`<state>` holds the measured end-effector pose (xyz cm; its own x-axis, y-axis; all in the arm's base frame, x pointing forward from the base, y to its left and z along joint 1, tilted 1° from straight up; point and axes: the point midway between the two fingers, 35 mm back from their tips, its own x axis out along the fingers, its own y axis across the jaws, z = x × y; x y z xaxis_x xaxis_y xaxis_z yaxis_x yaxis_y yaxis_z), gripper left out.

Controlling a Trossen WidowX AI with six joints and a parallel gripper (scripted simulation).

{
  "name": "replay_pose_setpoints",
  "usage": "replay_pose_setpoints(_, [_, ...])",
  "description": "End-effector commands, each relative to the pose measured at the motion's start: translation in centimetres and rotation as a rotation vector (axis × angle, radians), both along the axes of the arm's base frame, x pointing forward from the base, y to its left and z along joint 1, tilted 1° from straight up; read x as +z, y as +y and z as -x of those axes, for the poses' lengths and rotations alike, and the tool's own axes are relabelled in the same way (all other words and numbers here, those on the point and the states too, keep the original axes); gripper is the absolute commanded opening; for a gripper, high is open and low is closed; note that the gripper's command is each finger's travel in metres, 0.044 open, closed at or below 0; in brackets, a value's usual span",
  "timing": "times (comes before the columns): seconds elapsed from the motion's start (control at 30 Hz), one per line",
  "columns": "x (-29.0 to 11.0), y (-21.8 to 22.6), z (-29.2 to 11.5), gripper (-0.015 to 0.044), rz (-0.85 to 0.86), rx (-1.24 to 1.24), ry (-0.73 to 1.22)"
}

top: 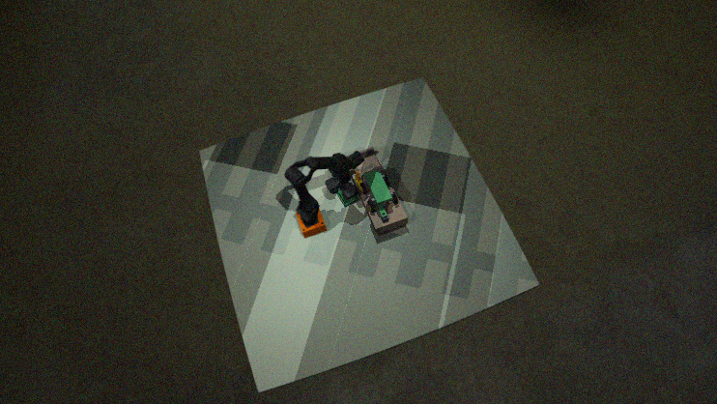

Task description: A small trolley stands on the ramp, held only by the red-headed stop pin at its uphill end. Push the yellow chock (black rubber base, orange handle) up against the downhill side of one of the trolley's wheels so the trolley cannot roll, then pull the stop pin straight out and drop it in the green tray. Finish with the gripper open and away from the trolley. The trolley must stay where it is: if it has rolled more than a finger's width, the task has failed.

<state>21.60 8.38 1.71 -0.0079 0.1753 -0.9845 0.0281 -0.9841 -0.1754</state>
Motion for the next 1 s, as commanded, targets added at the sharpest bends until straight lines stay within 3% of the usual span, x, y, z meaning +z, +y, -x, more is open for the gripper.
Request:
replay_pose_setpoints(0.0, [-0.2,-0.3,0.0,0.019,-0.005,0.001,0.001])
replay_pose_setpoints(0.97, [-1.2,-2.0,-0.1,0.019,-0.003,0.001,0.001])
